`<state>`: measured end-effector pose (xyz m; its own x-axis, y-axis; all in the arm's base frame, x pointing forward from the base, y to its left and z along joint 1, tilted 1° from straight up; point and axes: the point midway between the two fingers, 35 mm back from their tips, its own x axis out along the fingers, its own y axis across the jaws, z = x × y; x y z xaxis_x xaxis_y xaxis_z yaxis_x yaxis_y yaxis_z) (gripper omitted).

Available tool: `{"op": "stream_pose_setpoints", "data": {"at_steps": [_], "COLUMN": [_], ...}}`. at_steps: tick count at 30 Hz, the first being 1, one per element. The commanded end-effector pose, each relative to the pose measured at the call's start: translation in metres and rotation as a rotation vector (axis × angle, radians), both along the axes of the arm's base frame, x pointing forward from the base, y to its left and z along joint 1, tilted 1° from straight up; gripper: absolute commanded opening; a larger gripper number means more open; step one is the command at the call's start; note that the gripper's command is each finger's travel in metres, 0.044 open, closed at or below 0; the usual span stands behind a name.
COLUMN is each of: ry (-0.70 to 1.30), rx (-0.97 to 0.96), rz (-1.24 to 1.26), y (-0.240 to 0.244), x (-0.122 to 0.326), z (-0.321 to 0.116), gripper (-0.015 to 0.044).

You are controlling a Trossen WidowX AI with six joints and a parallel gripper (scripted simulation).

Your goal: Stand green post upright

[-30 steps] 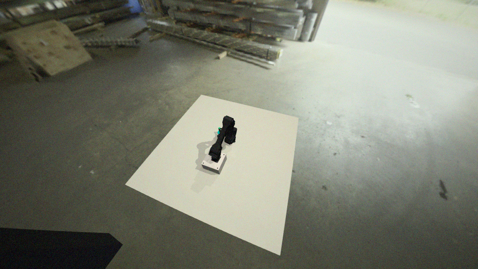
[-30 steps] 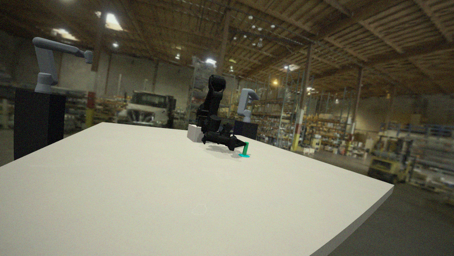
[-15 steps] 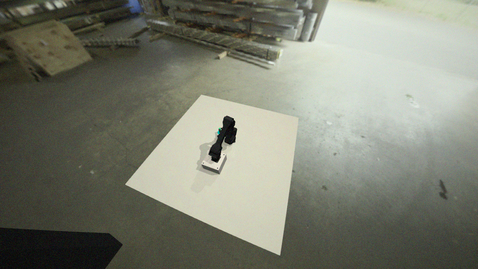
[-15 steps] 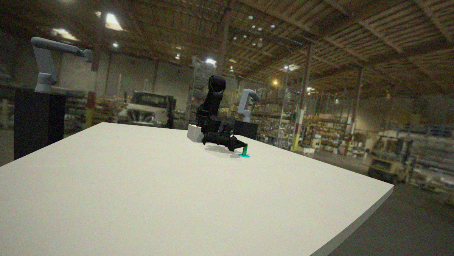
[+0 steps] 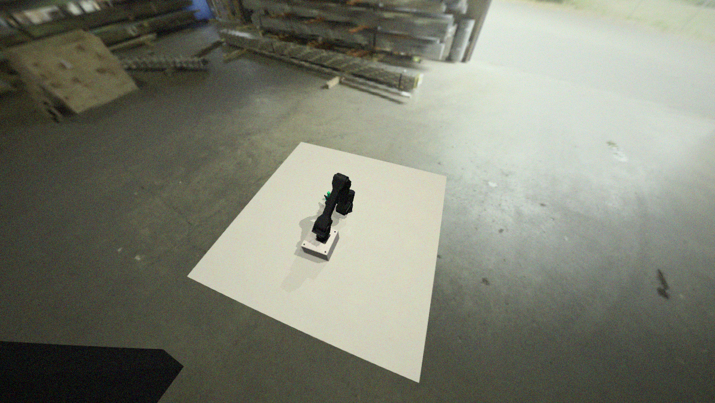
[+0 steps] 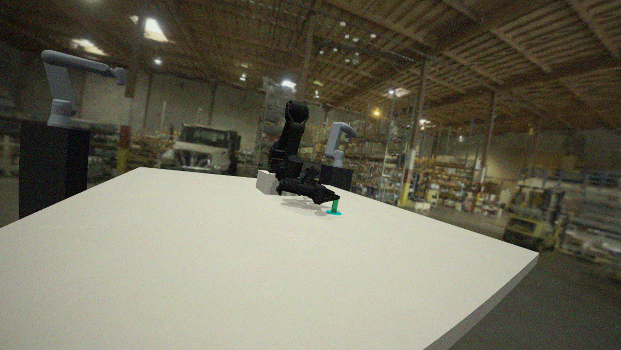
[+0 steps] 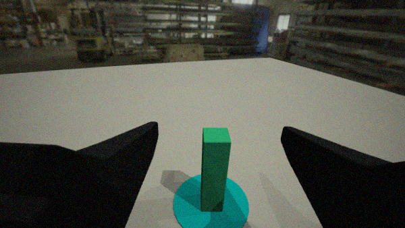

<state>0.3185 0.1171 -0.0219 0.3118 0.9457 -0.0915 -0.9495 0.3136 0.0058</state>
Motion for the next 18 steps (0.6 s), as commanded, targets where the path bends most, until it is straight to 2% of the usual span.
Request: {"op": "stream_pose_setpoints", "data": {"at_steps": [1, 13, 18], "ry": [-0.011, -0.011, -0.007], "rx": [-0.001, 0.001, -0.002], "rz": [0.003, 0.005, 0.002], "y": [0.000, 0.001, 0.001], "x": [0.002, -0.001, 0.000], "z": [0.020, 0.075, 0.077], "gripper": [0.0400, 0.0400, 0.0400]}}
